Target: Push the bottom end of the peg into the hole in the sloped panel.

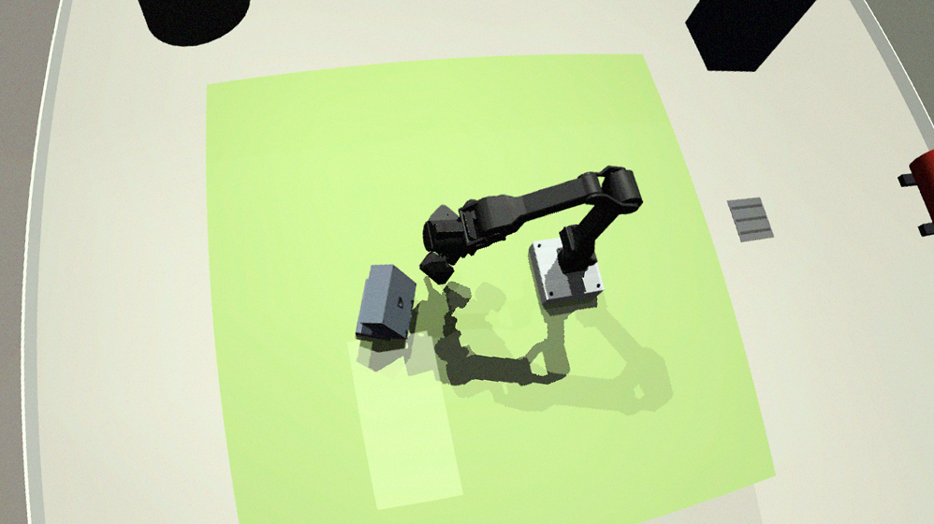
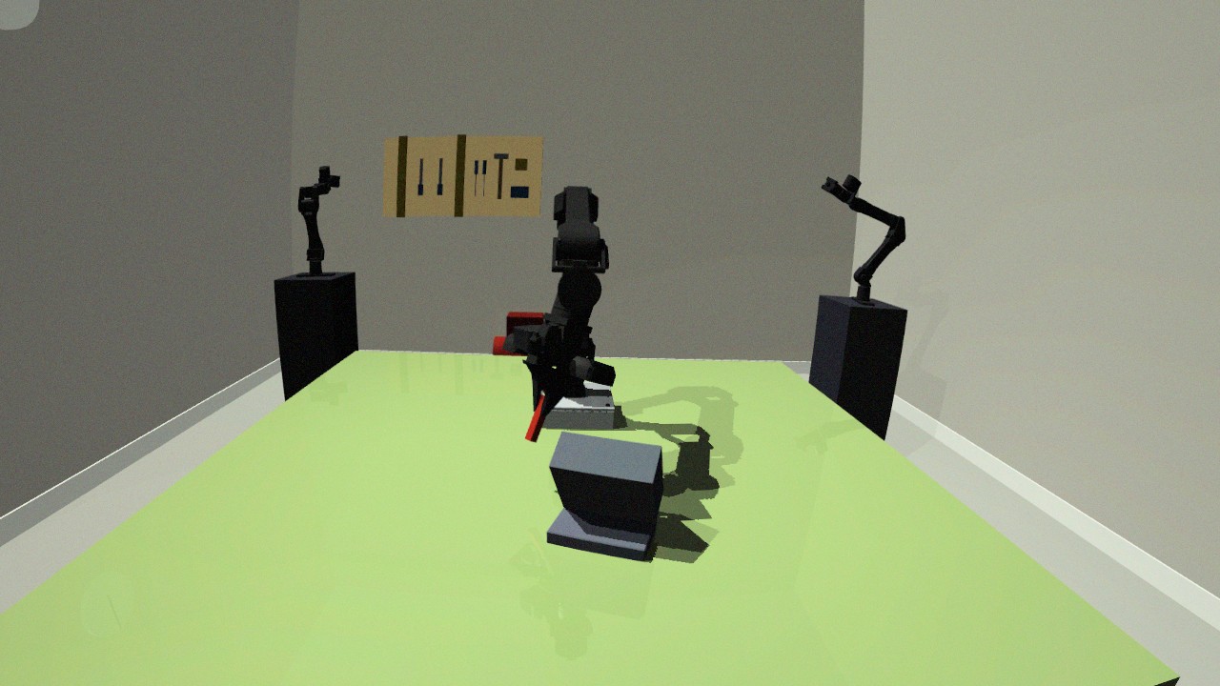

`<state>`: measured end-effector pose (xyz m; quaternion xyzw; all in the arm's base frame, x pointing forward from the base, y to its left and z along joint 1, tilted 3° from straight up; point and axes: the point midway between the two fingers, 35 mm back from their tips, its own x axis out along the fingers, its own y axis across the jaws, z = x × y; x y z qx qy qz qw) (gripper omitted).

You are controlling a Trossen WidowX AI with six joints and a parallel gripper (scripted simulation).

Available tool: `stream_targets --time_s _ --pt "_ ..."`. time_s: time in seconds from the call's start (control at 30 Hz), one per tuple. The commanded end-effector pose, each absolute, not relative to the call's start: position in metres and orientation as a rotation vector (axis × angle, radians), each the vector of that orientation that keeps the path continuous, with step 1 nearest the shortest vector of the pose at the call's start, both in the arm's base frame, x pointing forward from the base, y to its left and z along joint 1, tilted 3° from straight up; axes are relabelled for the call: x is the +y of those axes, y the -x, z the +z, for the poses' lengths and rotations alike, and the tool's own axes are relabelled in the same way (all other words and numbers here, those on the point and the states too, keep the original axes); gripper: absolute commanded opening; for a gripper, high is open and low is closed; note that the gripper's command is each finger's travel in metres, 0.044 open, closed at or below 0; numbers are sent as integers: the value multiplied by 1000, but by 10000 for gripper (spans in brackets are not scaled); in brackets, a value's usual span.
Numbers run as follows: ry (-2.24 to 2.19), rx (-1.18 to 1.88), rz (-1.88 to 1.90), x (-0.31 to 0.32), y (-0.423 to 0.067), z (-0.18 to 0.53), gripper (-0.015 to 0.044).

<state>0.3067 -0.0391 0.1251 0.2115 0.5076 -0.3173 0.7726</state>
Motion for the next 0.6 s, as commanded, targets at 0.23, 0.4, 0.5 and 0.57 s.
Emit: stream_targets --time_s 0.23,0.4,0.5,0.57 --pt "-417 1059 -668 -29 -307 126 0" --pt "-398 1042 -656 -24 -308 126 0" --pt "-386 1032 -648 -21 -308 127 0" --pt "-379 1025 -643 -19 -309 127 0"
